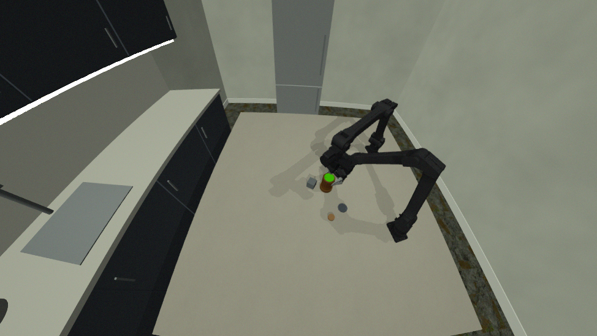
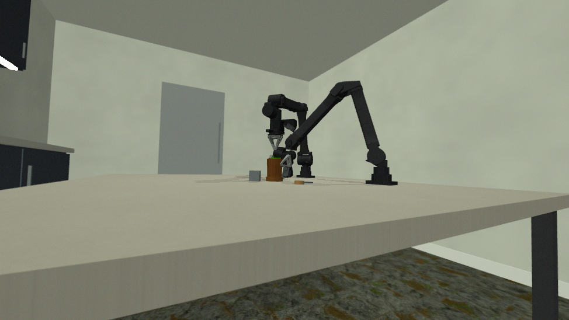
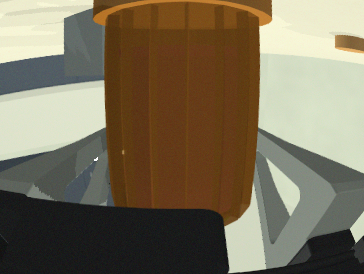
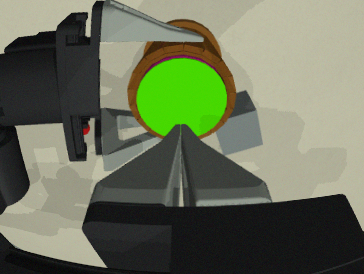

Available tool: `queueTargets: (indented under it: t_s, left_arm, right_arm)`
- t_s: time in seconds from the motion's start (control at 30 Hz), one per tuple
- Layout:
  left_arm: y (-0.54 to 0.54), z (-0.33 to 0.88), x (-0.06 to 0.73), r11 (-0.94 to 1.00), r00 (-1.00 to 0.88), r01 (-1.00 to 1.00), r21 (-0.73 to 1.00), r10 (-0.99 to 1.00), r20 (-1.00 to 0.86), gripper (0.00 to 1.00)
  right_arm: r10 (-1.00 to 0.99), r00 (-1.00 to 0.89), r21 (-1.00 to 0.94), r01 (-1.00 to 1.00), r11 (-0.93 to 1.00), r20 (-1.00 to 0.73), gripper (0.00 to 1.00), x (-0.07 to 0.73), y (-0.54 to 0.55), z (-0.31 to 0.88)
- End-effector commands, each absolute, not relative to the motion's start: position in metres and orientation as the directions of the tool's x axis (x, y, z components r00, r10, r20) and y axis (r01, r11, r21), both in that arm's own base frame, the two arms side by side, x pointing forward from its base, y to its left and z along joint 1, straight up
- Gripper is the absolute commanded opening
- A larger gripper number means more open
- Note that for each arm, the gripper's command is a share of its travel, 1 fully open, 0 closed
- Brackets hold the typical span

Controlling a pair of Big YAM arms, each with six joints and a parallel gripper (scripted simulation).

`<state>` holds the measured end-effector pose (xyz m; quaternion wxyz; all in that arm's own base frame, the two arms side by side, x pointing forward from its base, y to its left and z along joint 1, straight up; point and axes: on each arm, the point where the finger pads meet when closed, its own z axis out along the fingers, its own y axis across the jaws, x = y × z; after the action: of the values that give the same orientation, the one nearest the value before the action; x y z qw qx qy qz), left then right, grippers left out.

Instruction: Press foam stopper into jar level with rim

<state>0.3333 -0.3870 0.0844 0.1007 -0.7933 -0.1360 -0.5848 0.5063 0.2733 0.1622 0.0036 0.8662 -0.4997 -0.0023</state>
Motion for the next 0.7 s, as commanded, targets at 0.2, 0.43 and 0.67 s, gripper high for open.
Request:
queueTargets:
  t_s: [0.2, 0.43, 0.67]
  left_arm:
    - [-0.389, 0.097, 0.332, -0.942, 0.256, 0.331, 0.050, 0.140, 0.956, 0.64]
    - [-0.389, 0.097, 0.332, -0.942, 0.256, 0.331, 0.050, 0.140, 0.956, 0.64]
    - [-0.389, 0.097, 0.332, -0.942, 0.256, 0.331, 0.050, 0.140, 0.956, 0.64]
  right_arm:
    - [-0.867, 0.497, -0.056, -0.866, -0.497, 0.004, 0.00, 0.521, 0.277, 0.193]
    - [-0.870, 0.492, -0.074, -0.868, -0.491, 0.004, 0.00, 0.526, 0.275, 0.203]
    - [-0.871, 0.491, -0.076, -0.868, -0.490, 0.004, 0.00, 0.522, 0.273, 0.203]
